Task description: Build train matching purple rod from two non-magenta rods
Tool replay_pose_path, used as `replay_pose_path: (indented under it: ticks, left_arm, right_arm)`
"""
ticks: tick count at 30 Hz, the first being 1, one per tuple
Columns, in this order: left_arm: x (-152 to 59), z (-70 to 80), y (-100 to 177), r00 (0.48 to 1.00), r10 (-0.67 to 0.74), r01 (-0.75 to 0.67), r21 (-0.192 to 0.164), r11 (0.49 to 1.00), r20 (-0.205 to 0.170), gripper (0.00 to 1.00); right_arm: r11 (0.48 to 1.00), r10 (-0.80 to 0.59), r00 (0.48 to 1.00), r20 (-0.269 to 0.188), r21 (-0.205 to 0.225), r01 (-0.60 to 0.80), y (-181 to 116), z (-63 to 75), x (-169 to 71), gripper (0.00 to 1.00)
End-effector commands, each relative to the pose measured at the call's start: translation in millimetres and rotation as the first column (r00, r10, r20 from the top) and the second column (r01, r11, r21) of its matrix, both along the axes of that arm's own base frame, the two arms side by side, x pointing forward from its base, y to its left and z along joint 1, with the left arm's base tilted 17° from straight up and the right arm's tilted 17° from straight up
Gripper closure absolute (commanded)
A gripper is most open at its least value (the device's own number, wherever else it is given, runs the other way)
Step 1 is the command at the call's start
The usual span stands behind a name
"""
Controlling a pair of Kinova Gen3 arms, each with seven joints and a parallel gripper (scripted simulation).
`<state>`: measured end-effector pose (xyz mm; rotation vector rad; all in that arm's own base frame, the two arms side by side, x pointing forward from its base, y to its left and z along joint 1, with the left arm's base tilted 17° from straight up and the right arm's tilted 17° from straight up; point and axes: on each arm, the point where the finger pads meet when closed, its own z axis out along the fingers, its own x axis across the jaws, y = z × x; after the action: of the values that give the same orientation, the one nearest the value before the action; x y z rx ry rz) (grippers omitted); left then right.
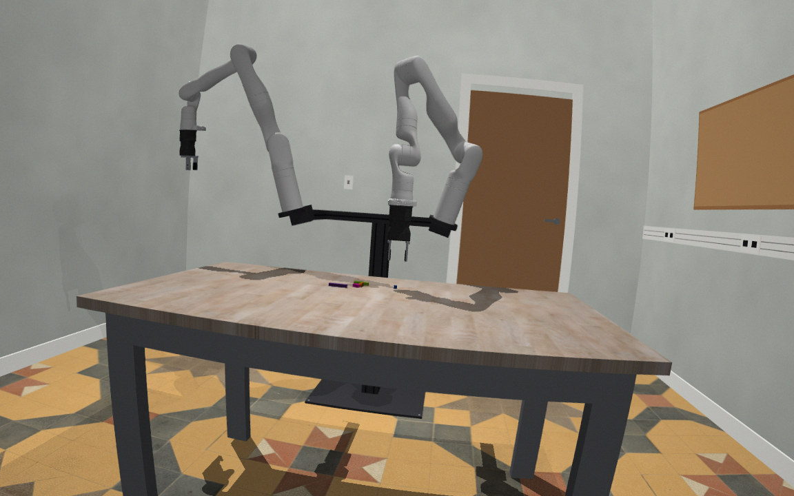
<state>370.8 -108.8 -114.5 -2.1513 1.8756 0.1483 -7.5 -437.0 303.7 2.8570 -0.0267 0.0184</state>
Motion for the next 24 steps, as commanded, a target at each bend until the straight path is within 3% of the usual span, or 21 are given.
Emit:
replay_pose_path:
  ticks: [1, 17, 24]
  left_arm:
    - [0.4, 0.4, -0.5, 1.0, 0.0, 0.0, -0.001, 1.0, 0.001, 0.0]
    - [0.4, 0.1, -1.0, 1.0, -0.009, 0.009, 0.0, 1.0, -0.002, 0.0]
    - [1.1, -4.1, -8.2, 0.989, -0.138, 0.139, 0.01, 0.99, -0.045, 0.0]
  right_arm:
    - [1.0, 0.0, 1.0, 0.0, -0.002, 0.0, -0.2, 0.7, -0.1, 0.0]
    - [1.0, 0.0, 1.0, 0.0, -0.002, 0.0, -0.2, 0.7, -0.1, 0.0]
    - [1.0, 0.0, 1.0, 0.0, -0.002, 0.0, -0.2, 0.7, -0.1, 0.0]
